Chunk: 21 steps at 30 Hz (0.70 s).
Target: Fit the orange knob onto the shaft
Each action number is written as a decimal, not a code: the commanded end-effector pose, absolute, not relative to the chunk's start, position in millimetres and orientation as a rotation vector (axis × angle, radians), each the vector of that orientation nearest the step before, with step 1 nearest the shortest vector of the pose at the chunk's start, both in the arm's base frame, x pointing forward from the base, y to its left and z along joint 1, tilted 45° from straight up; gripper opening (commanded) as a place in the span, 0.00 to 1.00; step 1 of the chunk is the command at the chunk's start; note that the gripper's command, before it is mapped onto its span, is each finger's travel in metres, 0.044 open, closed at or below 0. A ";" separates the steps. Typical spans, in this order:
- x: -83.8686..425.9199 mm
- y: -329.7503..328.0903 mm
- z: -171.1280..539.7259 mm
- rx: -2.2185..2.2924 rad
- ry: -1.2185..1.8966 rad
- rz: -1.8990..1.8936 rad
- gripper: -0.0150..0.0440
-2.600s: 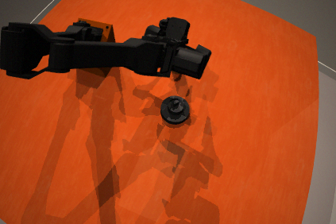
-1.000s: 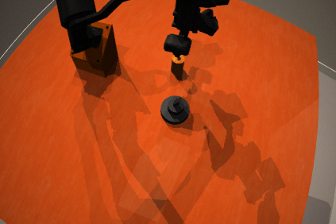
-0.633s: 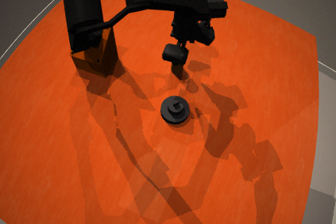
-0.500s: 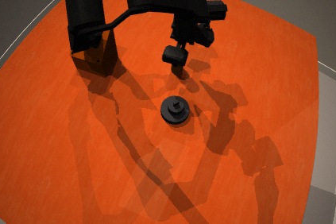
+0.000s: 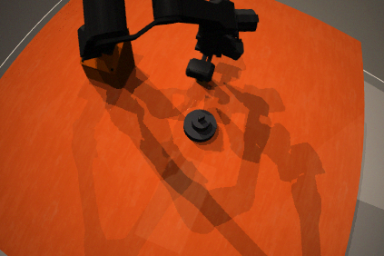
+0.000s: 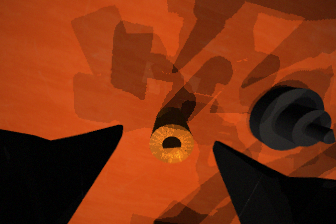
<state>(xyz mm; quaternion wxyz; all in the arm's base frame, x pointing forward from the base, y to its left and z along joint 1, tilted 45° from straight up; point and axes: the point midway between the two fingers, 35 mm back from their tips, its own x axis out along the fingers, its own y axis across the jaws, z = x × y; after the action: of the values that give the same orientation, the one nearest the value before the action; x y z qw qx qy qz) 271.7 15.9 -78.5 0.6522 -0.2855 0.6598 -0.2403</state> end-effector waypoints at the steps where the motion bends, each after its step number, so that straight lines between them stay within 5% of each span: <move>1: 270.8 10.6 -83.3 -0.658 1.501 -0.545 1.00; 21: 269.6 -12.9 -105.1 -0.660 1.501 -0.548 1.00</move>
<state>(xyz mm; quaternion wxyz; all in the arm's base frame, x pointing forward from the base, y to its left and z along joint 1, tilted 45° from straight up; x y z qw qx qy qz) 271.3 -8.7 -101.9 0.6519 -0.2866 0.6593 -0.2414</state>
